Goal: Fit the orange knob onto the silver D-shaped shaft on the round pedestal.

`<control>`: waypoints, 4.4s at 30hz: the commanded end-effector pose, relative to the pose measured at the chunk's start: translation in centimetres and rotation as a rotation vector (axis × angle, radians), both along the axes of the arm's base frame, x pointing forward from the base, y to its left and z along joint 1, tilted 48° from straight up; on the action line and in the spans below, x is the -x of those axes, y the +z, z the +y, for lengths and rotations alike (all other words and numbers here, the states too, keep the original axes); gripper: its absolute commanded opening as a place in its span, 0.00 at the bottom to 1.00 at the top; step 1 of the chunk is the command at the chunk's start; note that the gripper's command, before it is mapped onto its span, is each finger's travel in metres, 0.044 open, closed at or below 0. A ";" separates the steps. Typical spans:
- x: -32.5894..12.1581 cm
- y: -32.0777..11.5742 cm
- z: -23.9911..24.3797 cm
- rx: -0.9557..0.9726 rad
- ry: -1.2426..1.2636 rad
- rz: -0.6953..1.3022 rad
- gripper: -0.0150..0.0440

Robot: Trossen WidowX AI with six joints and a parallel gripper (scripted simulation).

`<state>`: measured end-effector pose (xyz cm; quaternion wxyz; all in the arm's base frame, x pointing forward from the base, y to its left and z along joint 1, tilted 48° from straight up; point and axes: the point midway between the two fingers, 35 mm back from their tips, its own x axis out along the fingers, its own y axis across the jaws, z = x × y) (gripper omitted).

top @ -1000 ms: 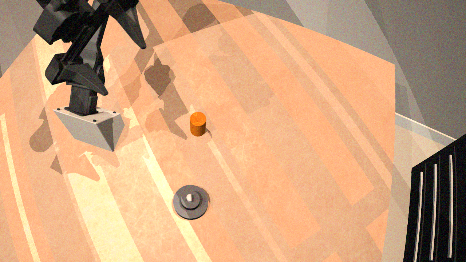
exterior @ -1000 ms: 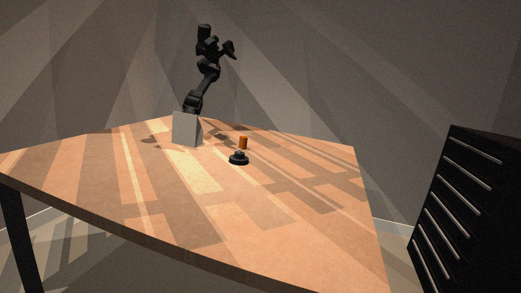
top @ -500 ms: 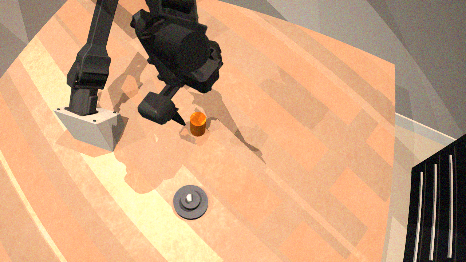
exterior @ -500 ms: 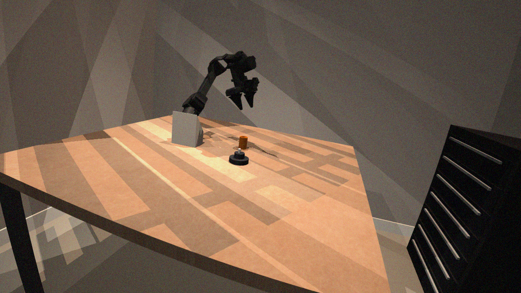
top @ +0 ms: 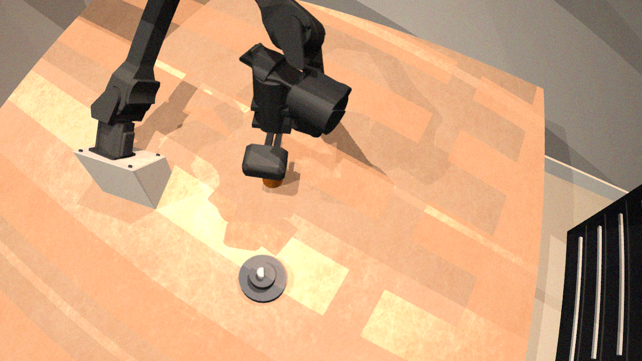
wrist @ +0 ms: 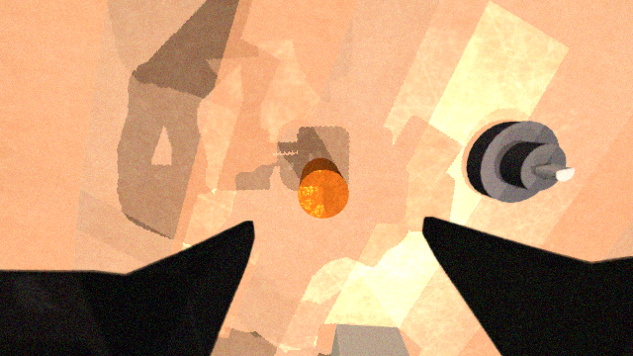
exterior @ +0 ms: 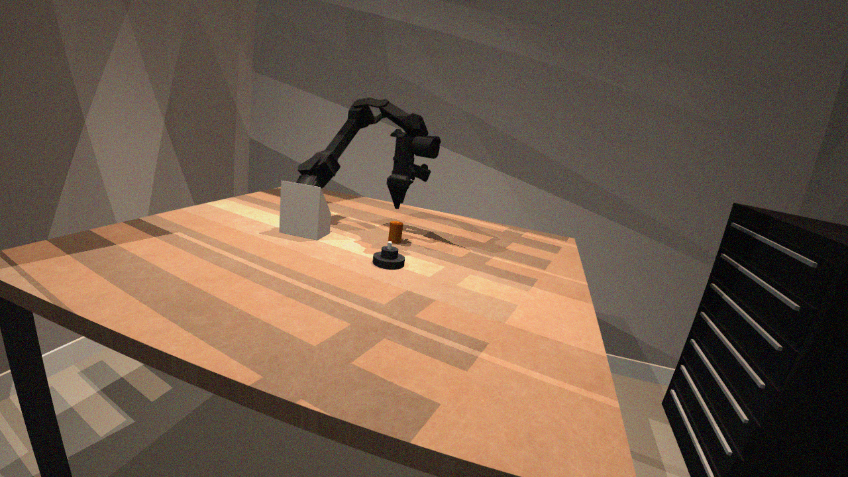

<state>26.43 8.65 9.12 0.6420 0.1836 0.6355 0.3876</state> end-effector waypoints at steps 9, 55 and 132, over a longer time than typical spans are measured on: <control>0.7 -2.3 3.2 -0.006 0.012 0.013 1.00; 1.6 -6.7 8.2 -0.009 0.012 0.014 0.96; -0.9 7.1 -5.7 0.606 -0.069 -0.145 0.25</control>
